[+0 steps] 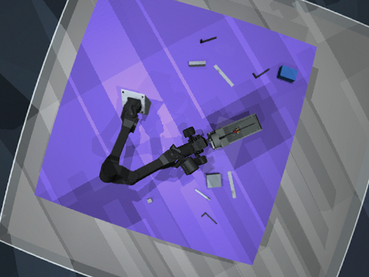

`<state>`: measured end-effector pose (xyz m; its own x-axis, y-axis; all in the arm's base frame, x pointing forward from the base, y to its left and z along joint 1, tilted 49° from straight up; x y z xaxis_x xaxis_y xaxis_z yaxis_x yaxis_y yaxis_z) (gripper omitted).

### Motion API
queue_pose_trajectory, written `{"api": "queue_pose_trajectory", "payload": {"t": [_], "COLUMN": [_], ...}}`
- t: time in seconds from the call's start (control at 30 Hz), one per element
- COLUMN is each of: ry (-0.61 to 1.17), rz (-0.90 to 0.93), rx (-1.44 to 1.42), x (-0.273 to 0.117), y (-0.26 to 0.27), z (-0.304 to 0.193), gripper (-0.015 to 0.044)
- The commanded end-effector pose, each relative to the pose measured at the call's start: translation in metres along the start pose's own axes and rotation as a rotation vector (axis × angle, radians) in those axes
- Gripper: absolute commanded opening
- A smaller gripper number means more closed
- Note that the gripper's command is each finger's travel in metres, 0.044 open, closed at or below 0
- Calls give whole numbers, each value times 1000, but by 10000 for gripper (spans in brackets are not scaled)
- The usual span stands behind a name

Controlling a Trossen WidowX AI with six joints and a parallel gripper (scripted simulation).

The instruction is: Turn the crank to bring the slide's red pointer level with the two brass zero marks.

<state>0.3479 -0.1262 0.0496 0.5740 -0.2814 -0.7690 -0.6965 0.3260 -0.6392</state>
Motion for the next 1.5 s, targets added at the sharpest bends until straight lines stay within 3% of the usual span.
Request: {"api": "queue_pose_trajectory", "payload": {"t": [0.0,1.47], "ry": [-5,-7], "rz": [11,12], "rx": [-2,-1], "x": [-3,-40], "y": [8,-7], "z": [5,39], "gripper": [0,0]}}
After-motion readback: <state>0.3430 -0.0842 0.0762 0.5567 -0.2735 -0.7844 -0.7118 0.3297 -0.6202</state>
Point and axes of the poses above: the point midway between the two fingers, 35 mm back from their tips, its own x axis out along the fingers, its own y axis across the jaws, z = x × y, the point moved 1 cm from there along -x, back along the fingers, and after that the axes turned 14 degrees about -x, right-handed, at the moved point
